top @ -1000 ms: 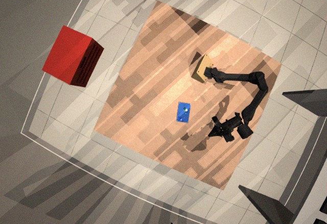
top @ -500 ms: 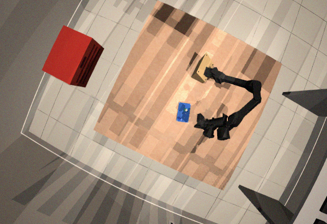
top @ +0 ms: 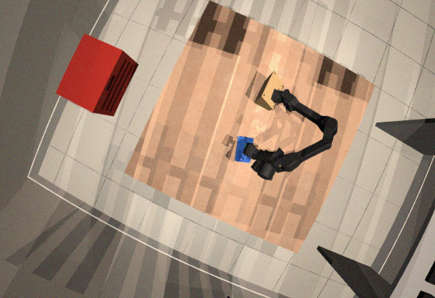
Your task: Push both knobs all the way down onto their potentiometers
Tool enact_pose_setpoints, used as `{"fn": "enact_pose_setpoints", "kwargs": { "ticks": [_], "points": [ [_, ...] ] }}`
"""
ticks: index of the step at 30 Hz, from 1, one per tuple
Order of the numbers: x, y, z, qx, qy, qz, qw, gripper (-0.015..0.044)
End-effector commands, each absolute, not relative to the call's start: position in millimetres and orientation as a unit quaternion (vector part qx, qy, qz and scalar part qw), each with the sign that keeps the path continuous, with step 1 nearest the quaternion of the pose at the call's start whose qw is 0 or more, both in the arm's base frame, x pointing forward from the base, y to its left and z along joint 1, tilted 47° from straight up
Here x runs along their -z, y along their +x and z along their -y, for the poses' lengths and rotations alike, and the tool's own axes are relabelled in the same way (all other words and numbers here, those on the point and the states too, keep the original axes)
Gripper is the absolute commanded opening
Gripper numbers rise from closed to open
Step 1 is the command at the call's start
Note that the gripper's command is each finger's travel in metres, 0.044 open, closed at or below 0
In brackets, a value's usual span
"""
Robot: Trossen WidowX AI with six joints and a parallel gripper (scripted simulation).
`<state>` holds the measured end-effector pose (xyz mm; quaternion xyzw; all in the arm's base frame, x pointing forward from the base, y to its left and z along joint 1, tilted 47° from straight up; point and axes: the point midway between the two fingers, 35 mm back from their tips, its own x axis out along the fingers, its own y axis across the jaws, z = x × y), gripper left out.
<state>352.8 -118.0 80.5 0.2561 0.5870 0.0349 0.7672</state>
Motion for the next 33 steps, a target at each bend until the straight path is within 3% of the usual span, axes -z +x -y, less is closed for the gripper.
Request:
{"fn": "enact_pose_setpoints", "kwargs": {
  "ticks": [1, 12, 33],
  "points": [
    [-67, 348, 113, -0.077, 0.275, -0.602, 0.745, 0.0],
    [-31, 328, 99, -0.191, 0.358, -0.616, 0.675, 0.0],
    [-9, 333, 76, -0.194, 0.36, -0.615, 0.674, 0.0]
  ]
}}
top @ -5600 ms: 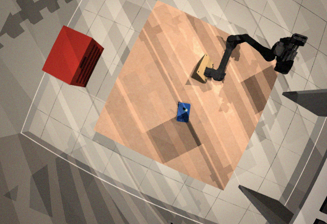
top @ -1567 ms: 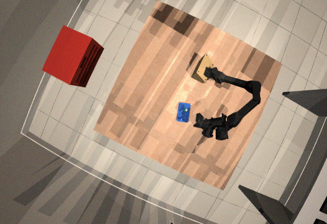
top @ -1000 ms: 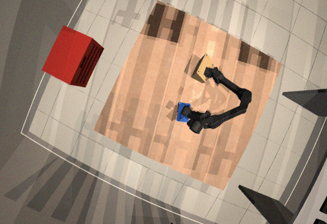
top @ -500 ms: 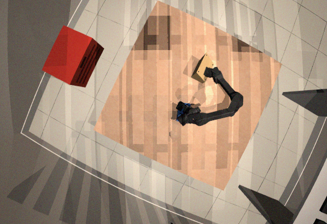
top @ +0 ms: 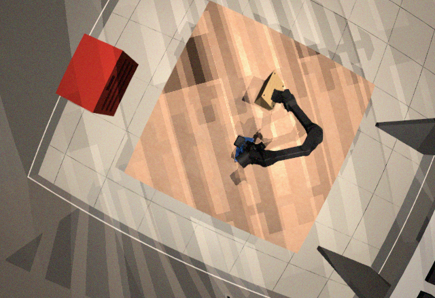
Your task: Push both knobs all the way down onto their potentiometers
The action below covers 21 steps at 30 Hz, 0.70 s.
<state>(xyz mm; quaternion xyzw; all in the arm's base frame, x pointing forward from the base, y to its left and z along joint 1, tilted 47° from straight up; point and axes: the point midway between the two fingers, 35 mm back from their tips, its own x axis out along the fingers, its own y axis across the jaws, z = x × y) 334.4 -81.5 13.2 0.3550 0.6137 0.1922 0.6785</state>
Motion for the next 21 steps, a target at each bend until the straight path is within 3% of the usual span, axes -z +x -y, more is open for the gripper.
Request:
{"fn": "enact_pose_setpoints", "kwargs": {
  "ticks": [1, 21],
  "points": [
    [-7.9, 333.2, 74.7, -0.194, 0.36, -0.615, 0.674, 0.0],
    [-2.6, 334.3, 69.0, -0.194, 0.36, -0.615, 0.674, 0.0]
  ]
}}
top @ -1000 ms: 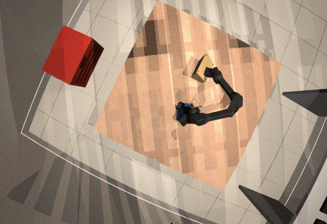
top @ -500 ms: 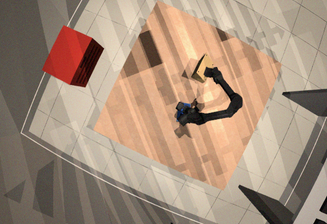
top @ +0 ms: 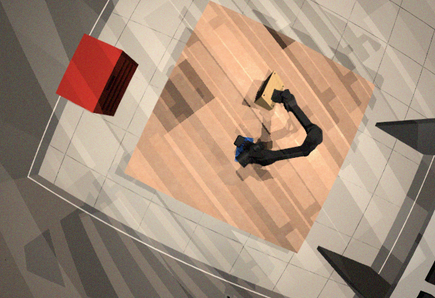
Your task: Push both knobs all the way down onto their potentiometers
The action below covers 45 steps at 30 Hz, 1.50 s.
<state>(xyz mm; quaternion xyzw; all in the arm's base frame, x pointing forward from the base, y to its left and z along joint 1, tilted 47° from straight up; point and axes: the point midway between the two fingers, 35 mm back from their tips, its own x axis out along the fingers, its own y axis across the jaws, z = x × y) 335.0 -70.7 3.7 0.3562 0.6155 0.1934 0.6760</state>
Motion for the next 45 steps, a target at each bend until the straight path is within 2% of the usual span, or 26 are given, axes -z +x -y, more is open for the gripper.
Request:
{"fn": "enact_pose_setpoints", "kwargs": {
  "ticks": [1, 45],
  "points": [
    [-2.4, 334.4, 68.8, -0.194, 0.36, -0.615, 0.674, 0.0],
    [1.3, 335.3, 64.9, -0.194, 0.36, -0.615, 0.674, 0.0]
  ]
}}
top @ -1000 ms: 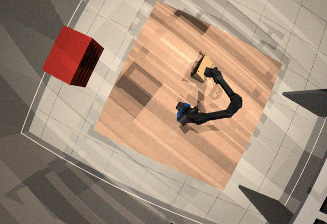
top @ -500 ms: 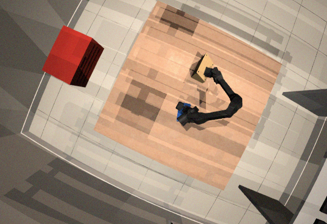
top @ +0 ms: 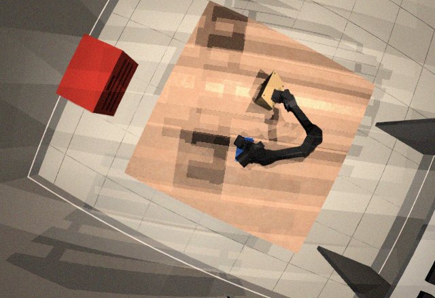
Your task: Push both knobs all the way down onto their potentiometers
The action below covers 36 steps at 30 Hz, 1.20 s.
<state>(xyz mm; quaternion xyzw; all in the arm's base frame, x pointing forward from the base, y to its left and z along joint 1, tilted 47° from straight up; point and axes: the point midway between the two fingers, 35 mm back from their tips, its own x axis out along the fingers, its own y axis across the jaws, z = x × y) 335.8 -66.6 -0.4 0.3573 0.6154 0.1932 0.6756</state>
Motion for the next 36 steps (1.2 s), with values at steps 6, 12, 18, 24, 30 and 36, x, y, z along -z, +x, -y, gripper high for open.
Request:
{"fn": "enact_pose_setpoints", "kwargs": {
  "ticks": [6, 12, 18, 24, 30, 36],
  "points": [
    [1.3, 335.3, 64.9, -0.194, 0.36, -0.615, 0.674, 0.0],
    [2.7, 335.6, 63.5, -0.194, 0.36, -0.615, 0.674, 0.0],
    [2.7, 335.6, 63.5, -0.194, 0.36, -0.615, 0.674, 0.0],
    [3.1, 335.7, 63.0, -0.194, 0.36, -0.615, 0.674, 0.0],
    [4.1, 336.0, 62.0, -0.194, 0.36, -0.615, 0.674, 0.0],
    [4.1, 336.0, 62.0, -0.194, 0.36, -0.615, 0.674, 0.0]
  ]
}}
